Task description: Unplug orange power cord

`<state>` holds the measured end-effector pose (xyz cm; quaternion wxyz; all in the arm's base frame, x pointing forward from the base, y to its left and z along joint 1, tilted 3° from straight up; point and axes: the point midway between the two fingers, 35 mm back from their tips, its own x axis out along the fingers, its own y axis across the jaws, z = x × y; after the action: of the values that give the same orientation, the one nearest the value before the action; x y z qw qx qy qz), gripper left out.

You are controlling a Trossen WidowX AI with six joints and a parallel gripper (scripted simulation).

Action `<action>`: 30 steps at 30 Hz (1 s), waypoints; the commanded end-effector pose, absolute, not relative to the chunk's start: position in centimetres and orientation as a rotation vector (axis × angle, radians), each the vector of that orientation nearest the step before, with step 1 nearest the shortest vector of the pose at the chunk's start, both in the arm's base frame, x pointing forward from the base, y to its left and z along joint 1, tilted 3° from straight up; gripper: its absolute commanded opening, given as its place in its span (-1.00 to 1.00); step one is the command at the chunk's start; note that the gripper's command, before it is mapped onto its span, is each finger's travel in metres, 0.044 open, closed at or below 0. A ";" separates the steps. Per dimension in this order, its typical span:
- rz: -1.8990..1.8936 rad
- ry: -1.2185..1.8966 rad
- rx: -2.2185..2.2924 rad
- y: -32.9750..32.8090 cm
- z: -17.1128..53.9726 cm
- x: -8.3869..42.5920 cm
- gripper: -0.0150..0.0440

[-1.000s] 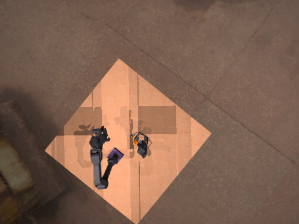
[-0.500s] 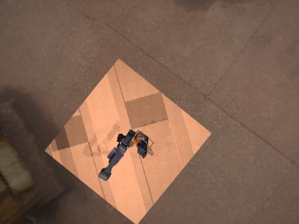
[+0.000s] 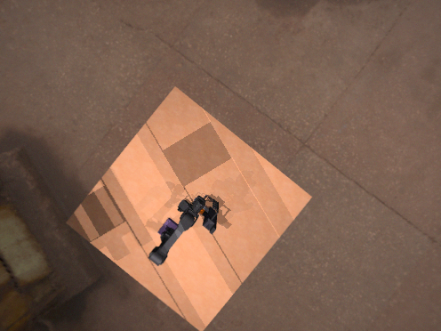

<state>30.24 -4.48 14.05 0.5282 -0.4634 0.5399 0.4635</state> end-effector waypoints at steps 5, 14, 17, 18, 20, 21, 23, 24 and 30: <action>1.113 1.293 -1.102 -5.7 14.0 30.0 0.05; 1.112 1.294 -1.103 -7.1 14.0 29.8 0.05; 1.112 1.294 -1.103 -7.6 14.0 29.7 0.05; 1.112 1.294 -1.103 -7.8 14.0 29.6 0.05; 1.112 1.295 -1.104 -8.1 14.0 29.6 0.05; 1.112 1.295 -1.104 -8.2 14.0 29.6 0.05; 1.112 1.295 -1.104 -8.2 14.0 29.6 0.05; 1.112 1.295 -1.104 -8.2 14.0 29.6 0.05; 1.112 1.295 -1.104 -8.2 13.2 29.5 0.05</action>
<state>29.66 -8.16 13.80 0.5293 -0.4619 0.5405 0.4630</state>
